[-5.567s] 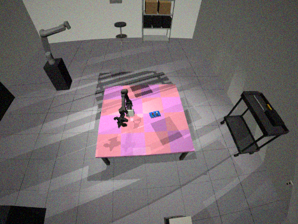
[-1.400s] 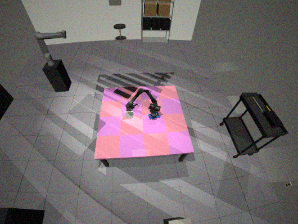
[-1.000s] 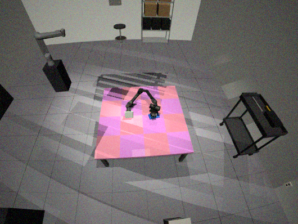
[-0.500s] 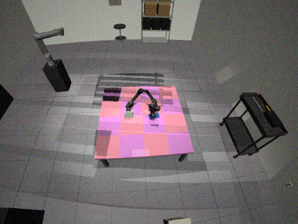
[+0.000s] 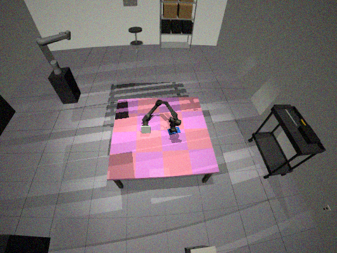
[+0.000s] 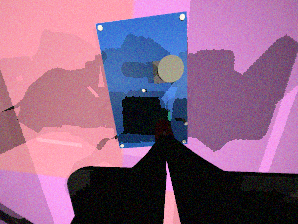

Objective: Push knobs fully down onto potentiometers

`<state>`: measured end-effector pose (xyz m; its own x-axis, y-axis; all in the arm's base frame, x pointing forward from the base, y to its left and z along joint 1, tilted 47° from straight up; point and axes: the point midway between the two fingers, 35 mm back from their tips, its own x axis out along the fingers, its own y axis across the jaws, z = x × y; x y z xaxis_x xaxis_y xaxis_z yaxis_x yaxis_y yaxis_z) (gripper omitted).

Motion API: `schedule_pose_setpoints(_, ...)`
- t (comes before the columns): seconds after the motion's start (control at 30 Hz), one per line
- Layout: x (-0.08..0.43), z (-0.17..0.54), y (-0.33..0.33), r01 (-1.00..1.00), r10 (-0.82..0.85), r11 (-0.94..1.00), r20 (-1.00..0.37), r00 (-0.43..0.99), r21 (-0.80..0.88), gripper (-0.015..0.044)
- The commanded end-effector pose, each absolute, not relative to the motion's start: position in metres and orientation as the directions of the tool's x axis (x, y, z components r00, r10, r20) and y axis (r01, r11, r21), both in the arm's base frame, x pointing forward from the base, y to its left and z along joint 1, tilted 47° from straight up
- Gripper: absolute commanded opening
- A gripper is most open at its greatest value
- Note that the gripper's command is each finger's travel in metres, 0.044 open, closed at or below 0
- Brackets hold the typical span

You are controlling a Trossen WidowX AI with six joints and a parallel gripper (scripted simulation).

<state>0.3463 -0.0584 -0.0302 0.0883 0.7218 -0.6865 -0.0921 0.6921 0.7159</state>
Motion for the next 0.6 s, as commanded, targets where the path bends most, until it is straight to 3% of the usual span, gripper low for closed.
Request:
schedule_pose_setpoints(0.0, 0.3466, -0.0315, -0.0561, -0.089, 0.724, 0.69, -0.684, 0.087, 0.719, 0.0)
schedule_pose_setpoints(0.57, 0.3468, -0.0333, -0.0542, -0.089, 0.724, 0.69, -0.684, 0.087, 0.719, 0.0)
